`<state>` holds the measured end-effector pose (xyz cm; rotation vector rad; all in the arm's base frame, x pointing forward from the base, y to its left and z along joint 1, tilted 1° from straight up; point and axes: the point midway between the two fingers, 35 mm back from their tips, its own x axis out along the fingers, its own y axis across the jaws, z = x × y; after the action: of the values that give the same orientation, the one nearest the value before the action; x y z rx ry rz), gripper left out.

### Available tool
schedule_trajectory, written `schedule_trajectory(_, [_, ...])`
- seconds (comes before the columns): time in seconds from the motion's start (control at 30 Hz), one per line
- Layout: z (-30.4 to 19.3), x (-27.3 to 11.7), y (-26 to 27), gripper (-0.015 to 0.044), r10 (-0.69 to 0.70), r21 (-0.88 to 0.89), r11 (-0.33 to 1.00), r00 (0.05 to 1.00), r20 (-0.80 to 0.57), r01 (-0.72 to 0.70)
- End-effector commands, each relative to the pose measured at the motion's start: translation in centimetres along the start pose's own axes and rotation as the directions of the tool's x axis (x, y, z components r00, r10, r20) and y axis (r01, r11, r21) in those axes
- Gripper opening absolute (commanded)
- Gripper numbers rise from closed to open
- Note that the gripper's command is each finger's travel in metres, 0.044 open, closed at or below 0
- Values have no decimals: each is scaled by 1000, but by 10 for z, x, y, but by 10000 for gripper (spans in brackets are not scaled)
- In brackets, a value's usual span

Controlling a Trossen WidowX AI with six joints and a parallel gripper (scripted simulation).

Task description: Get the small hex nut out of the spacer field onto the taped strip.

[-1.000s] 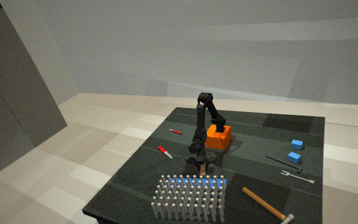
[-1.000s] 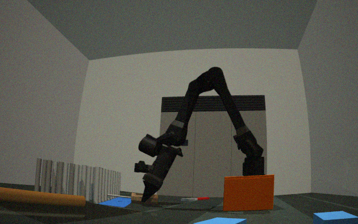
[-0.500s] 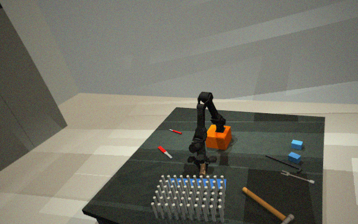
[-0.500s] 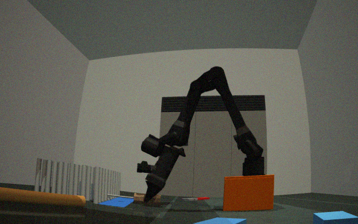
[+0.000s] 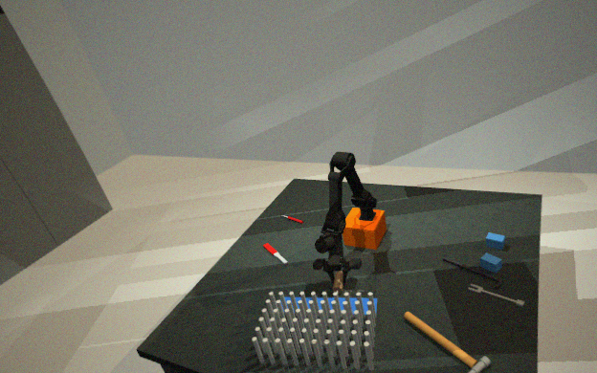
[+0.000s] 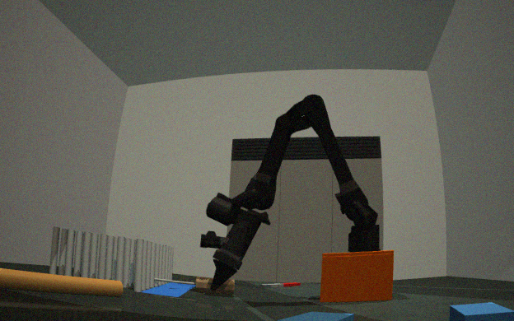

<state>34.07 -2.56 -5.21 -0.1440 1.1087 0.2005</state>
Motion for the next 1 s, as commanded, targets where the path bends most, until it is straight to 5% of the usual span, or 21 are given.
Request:
schedule_trajectory(0.0, [-3, -2, 1, 0, 3, -4, 1000, 1000, 2, -3])
schedule_trajectory(0.97, [-20, -9, 1, 0, 3, -4, 1000, 1000, 0, -3])
